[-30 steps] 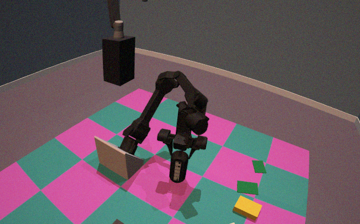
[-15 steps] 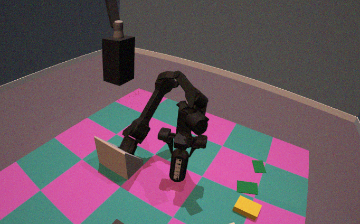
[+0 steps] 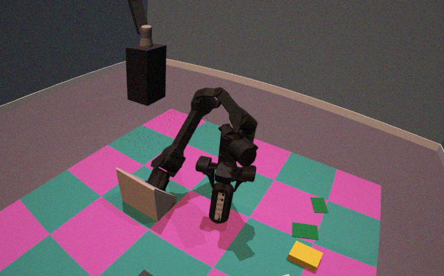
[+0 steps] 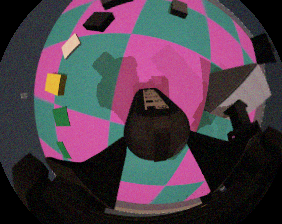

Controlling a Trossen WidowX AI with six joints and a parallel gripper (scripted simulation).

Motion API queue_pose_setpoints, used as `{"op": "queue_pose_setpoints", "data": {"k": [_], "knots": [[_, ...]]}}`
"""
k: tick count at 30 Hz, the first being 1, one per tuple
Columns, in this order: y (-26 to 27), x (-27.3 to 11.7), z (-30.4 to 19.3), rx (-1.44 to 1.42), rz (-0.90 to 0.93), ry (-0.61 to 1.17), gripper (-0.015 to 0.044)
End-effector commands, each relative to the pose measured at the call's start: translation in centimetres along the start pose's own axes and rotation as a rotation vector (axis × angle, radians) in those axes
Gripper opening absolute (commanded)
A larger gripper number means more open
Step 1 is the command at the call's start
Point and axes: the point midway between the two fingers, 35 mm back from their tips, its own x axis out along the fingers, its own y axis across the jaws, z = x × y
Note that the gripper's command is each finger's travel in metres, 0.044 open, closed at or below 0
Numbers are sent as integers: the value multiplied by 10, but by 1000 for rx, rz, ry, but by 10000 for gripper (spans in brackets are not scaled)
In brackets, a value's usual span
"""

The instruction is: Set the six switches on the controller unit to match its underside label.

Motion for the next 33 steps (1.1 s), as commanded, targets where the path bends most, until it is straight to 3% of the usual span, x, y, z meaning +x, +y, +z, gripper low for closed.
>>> {"op": "queue_pose_setpoints", "data": {"k": [1,33], "knots": [[0,4,-6,-6,-6,23,337],[-1,11,-29,-6,-6,72,336]]}}
